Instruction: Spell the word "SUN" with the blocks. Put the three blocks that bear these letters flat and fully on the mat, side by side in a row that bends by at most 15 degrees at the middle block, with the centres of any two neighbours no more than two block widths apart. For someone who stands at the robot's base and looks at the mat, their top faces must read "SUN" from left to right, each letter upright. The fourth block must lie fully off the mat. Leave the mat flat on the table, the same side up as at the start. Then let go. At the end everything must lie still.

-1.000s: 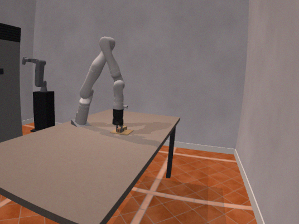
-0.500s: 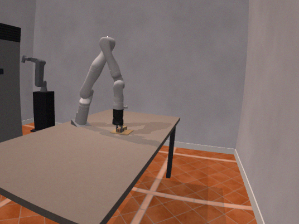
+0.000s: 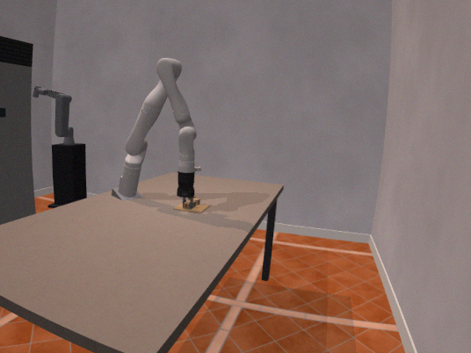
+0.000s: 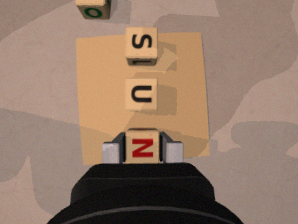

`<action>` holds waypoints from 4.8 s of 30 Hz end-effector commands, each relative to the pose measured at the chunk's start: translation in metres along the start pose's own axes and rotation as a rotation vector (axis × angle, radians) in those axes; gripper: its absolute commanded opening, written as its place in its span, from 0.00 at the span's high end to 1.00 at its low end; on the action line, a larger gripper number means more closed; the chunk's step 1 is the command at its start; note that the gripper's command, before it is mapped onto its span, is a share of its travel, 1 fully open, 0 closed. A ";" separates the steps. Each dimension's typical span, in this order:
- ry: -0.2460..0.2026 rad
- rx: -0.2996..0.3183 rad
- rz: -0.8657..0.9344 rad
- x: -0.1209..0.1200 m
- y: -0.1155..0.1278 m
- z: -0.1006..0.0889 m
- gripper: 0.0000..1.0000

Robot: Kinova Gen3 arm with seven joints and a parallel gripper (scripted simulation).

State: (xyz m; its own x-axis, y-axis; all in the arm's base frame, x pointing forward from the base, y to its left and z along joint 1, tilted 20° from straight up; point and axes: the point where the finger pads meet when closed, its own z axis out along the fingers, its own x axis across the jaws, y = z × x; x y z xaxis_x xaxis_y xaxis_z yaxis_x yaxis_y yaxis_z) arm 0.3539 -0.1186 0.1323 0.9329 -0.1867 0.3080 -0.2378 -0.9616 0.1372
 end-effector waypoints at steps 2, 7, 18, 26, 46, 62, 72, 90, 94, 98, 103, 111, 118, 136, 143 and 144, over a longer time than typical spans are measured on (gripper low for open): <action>0.001 0.000 0.000 0.000 0.000 0.000 0.43; 0.001 0.000 0.000 0.001 0.000 0.000 0.43; 0.001 0.000 0.000 0.001 0.000 0.000 0.43; 0.001 0.000 0.000 0.001 0.000 0.000 0.43; 0.001 0.000 0.000 0.001 0.000 0.001 0.43; 0.001 0.000 0.000 0.001 0.000 0.004 0.43; 0.001 0.000 0.000 0.001 0.000 0.004 0.43; 0.001 0.000 0.000 0.001 0.000 0.004 0.43; 0.001 0.000 0.000 0.001 0.000 0.004 0.43; 0.001 0.000 0.000 0.001 0.000 0.004 0.37; 0.001 0.000 0.000 0.001 0.000 0.004 0.31; 0.001 0.000 0.000 0.001 0.000 0.004 0.19; 0.001 0.000 0.000 0.001 0.000 0.004 0.13; 0.001 0.000 0.000 0.001 0.000 -0.023 0.13; 0.001 0.000 0.000 0.001 0.000 -0.052 0.13; 0.001 0.000 0.000 0.001 0.000 -0.056 0.13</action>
State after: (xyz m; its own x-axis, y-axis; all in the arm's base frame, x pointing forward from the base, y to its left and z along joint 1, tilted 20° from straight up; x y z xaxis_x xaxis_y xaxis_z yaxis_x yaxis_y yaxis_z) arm 0.3342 -0.1101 0.1691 0.9414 -0.1926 0.2768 -0.2391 -0.9601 0.1450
